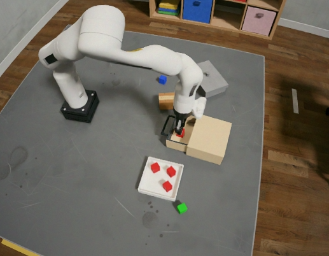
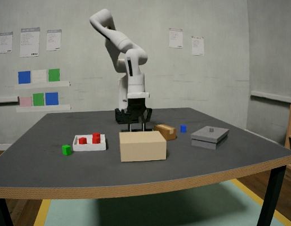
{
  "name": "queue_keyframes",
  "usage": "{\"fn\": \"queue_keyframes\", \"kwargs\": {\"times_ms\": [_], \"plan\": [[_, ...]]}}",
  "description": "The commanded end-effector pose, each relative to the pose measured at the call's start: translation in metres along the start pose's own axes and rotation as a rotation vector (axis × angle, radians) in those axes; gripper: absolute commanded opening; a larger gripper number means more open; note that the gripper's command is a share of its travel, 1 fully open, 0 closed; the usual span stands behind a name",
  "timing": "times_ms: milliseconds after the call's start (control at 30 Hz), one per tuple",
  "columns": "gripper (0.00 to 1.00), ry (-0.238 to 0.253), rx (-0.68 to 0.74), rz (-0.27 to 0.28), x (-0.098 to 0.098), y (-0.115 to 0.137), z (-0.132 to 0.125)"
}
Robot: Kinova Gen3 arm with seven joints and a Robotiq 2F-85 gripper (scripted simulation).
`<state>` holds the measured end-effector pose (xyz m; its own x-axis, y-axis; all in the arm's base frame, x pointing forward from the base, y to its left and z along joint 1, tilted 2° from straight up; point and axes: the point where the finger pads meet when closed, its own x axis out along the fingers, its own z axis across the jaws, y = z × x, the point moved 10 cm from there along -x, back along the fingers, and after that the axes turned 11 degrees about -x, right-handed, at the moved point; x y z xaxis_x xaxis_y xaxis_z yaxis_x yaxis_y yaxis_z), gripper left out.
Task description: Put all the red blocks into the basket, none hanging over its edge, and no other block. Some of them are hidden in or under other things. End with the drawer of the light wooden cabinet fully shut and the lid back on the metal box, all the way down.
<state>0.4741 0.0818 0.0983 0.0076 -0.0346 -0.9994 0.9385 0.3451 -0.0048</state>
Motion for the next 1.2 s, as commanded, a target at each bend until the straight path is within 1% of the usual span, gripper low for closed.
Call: {"fn": "queue_keyframes", "kwargs": {"times_ms": [0, 533, 1033, 1167], "plan": [[0.59, -0.001, 0.0, 0.002, 0.0, 0.0, 0.0], [0.59, -0.001, 0.0, 0.002, 0.012, 0.0, 0.0], [0.59, -0.001, 0.0, 0.002, 0.033, 0.0, 0.0], [0.59, -0.001, 0.0, 0.002, 0.035, 0.0, 0.0]]}}
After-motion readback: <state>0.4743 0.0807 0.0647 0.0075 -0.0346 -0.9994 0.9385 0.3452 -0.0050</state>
